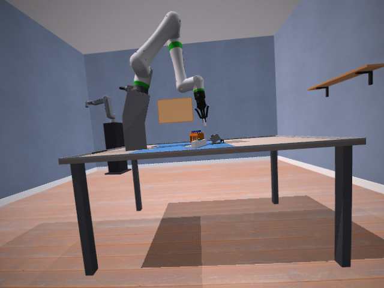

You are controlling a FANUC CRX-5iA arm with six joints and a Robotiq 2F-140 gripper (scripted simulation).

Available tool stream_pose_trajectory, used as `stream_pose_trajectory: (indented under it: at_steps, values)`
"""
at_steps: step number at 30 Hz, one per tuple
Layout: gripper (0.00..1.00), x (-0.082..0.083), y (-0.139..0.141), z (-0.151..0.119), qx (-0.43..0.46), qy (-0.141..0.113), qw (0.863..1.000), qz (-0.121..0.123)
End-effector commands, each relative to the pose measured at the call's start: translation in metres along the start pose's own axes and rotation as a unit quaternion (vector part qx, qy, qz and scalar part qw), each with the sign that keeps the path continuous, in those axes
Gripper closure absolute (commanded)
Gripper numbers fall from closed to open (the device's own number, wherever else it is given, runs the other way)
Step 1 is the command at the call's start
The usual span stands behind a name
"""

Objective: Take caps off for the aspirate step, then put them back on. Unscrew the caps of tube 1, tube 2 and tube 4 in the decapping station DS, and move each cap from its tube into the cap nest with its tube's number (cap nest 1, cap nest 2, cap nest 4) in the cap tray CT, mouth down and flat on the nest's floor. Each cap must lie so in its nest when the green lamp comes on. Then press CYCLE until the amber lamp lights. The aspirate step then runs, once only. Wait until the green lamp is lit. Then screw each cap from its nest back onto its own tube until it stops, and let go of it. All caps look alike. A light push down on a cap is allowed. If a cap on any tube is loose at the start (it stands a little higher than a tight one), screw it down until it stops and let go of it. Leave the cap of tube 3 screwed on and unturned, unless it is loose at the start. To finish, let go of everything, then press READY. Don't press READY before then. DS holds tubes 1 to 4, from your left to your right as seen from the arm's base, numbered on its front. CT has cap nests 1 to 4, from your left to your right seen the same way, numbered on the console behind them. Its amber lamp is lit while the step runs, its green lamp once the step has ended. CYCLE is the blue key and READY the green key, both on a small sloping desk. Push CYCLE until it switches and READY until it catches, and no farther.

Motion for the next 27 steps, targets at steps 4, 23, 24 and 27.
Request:
stream_pose_trajectory:
  at_steps: [4,23,24,27]
  values:
    - [1.00,-0.028,-0.031,0.024,0.085,-0.002,0.995,-0.060]
    - [1.00,-0.059,-0.060,0.053,0.085,-0.002,0.995,-0.060]
    - [1.00,-0.059,-0.060,0.053,0.085,-0.002,0.995,-0.060]
    - [1.00,-0.059,-0.060,0.053,0.085,-0.002,0.995,-0.060]
Point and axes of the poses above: the point where the finger pads meet when closed, its own x axis back along the fingers, its own y axis across the jaws, z = x × y, the point moved 4 cm from there along x, back along the fingers, and after that the axes turned 4 degrees about x, right-handed, at the moved point
